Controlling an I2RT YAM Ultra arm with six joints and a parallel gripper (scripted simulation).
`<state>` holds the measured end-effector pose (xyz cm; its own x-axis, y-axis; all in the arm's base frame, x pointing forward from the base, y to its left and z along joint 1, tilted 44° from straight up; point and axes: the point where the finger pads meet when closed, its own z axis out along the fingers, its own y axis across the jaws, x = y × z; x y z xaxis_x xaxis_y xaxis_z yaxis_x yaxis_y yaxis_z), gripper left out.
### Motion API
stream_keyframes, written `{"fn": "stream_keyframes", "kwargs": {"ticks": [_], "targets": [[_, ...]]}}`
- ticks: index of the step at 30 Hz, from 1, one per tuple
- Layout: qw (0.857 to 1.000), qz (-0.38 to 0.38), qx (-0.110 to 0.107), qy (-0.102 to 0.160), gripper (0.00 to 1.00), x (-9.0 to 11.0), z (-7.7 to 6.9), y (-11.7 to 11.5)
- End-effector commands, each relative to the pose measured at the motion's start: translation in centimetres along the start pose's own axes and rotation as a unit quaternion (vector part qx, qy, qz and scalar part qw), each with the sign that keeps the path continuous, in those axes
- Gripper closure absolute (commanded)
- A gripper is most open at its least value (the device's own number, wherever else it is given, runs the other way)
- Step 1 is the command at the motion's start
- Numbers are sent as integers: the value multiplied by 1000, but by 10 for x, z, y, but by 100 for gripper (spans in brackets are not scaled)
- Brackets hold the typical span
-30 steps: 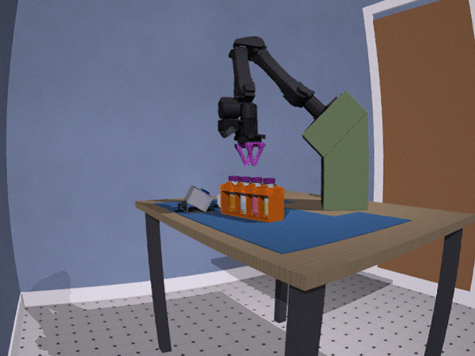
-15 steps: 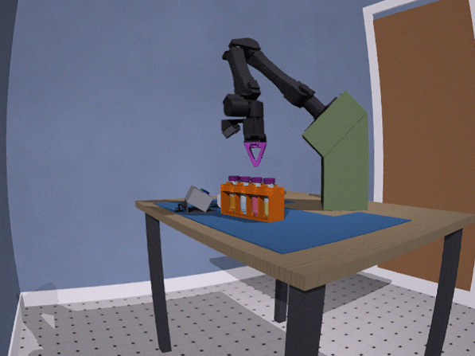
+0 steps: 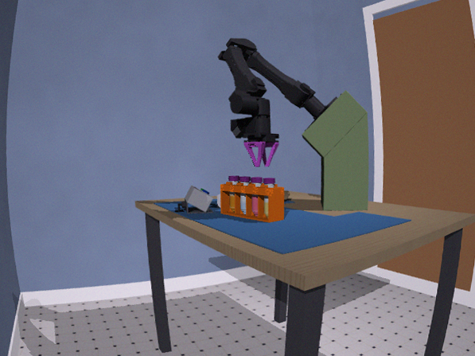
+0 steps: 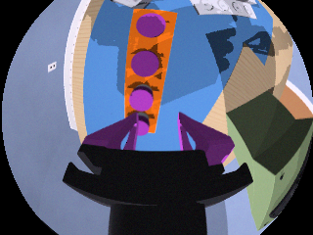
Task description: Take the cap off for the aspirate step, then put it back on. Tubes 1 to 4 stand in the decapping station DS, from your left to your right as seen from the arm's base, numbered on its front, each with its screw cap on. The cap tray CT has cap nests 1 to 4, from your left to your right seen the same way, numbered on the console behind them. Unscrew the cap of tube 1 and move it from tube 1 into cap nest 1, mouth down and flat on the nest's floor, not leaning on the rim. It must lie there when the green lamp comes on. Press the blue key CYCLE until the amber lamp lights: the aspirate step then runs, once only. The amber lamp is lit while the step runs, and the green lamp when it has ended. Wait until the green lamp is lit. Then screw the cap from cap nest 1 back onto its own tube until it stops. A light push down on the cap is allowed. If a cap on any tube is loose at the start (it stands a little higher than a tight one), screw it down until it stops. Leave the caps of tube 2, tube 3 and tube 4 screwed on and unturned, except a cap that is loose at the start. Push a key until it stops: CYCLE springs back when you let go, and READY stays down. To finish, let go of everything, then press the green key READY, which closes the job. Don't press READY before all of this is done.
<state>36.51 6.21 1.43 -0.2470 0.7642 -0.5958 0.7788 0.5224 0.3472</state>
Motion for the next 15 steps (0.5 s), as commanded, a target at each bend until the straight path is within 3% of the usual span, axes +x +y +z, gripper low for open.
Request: {"fn": "stream_keyframes", "kwargs": {"ticks": [1,6,15], "targets": [[990,139,-5,-6,51,16,-3,14],[990,143,-5,-6,51,49,-3,34],[990,143,-5,-6,51,49,-3,34]]}}
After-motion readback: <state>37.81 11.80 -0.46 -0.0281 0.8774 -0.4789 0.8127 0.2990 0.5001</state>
